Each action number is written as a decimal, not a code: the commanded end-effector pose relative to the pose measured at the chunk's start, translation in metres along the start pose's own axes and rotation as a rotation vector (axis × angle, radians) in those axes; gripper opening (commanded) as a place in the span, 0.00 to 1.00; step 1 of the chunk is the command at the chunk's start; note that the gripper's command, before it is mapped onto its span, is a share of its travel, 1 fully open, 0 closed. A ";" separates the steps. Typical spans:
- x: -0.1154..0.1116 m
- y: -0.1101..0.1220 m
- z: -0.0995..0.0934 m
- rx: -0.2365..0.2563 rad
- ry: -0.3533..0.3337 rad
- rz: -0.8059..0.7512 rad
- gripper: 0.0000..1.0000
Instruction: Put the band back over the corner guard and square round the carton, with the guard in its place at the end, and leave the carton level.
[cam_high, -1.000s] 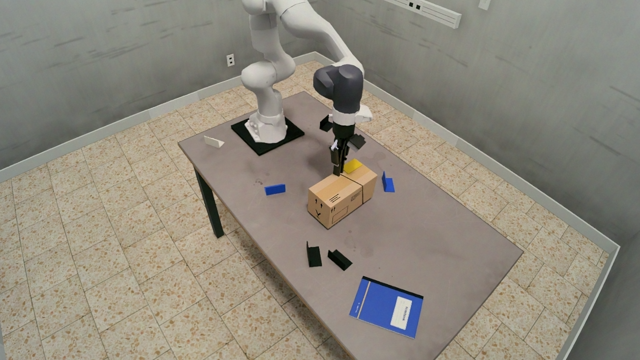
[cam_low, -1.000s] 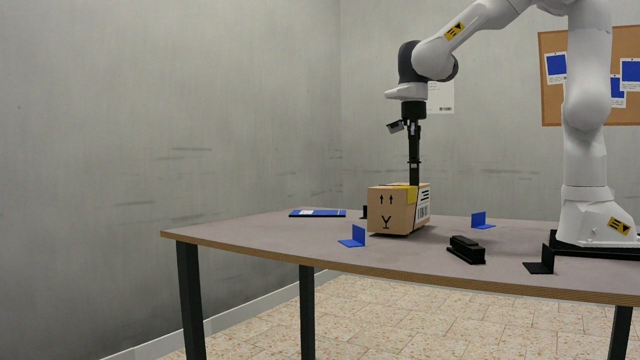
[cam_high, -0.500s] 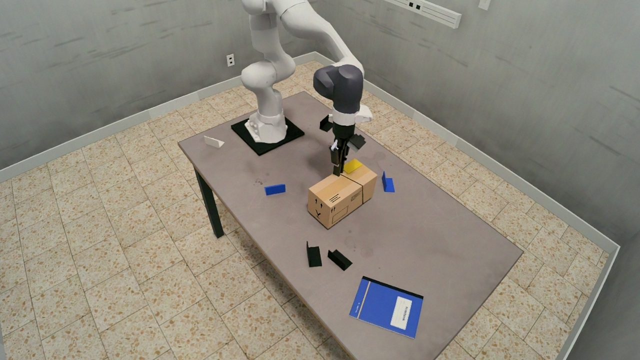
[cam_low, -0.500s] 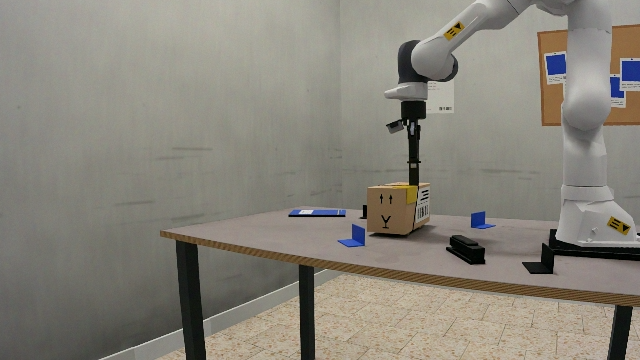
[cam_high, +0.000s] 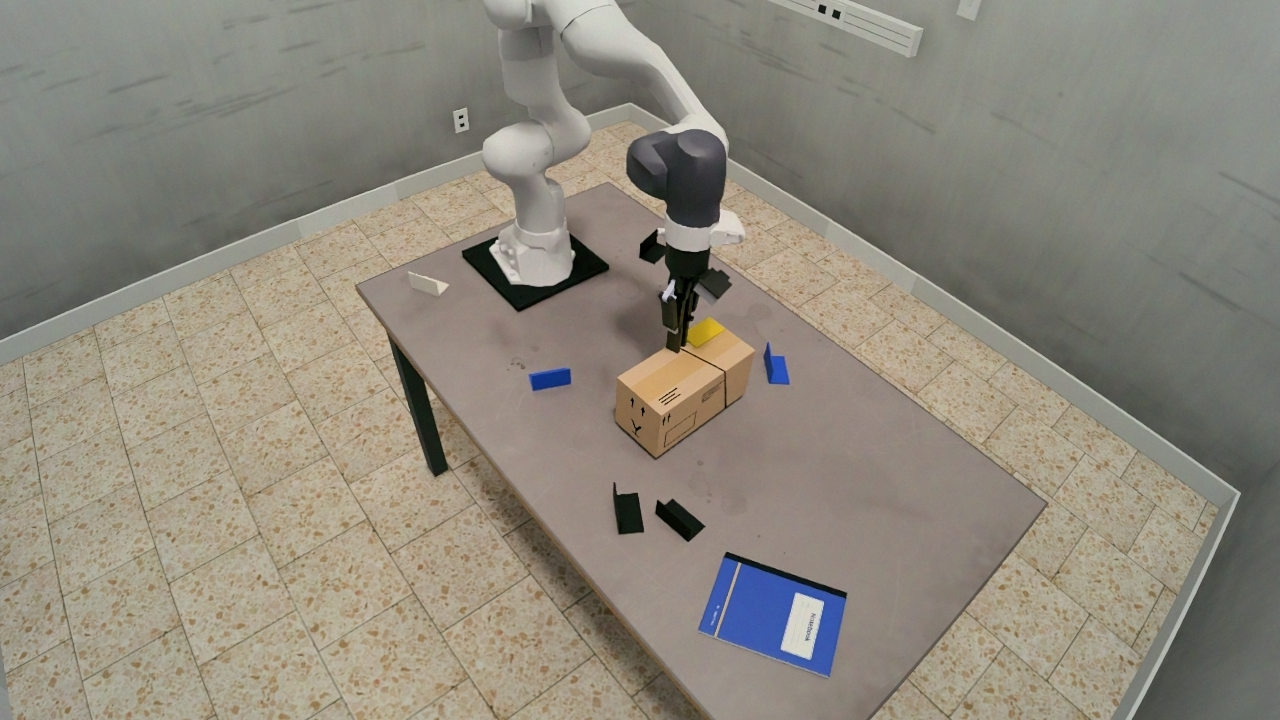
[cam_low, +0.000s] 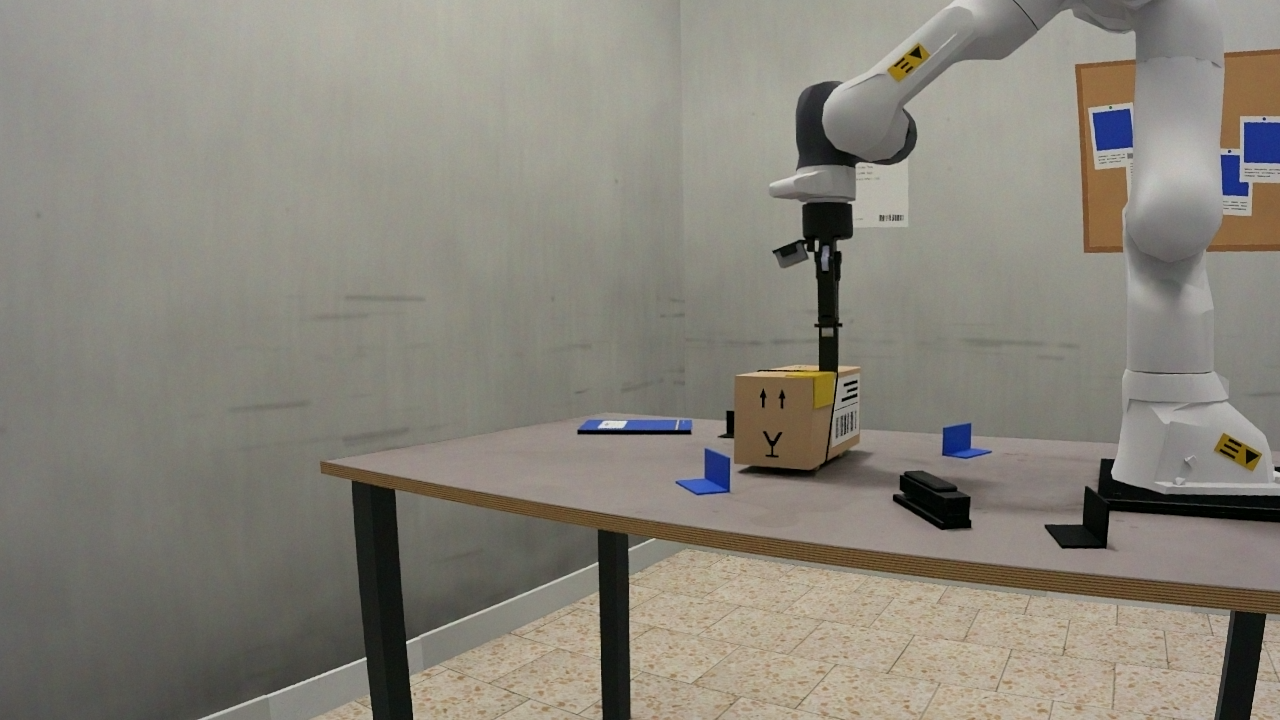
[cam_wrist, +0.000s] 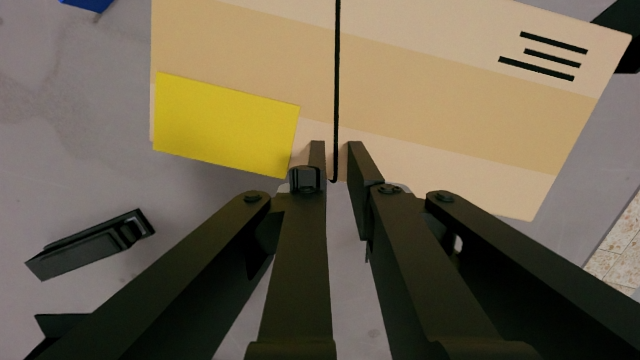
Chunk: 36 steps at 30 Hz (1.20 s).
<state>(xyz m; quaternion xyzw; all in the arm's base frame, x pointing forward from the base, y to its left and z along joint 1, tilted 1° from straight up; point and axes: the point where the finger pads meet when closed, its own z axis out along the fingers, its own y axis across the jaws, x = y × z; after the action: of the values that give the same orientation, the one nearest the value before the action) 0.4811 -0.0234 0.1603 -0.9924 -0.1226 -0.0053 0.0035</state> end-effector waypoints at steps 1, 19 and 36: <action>0.000 0.000 0.002 0.002 -0.001 -0.003 0.18; 0.000 0.000 0.002 0.002 -0.001 -0.003 0.10; 0.000 0.000 0.002 0.002 -0.001 -0.003 0.10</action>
<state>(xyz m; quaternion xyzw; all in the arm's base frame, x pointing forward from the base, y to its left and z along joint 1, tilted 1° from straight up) 0.4811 -0.0234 0.1597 -0.9924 -0.1226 -0.0054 0.0036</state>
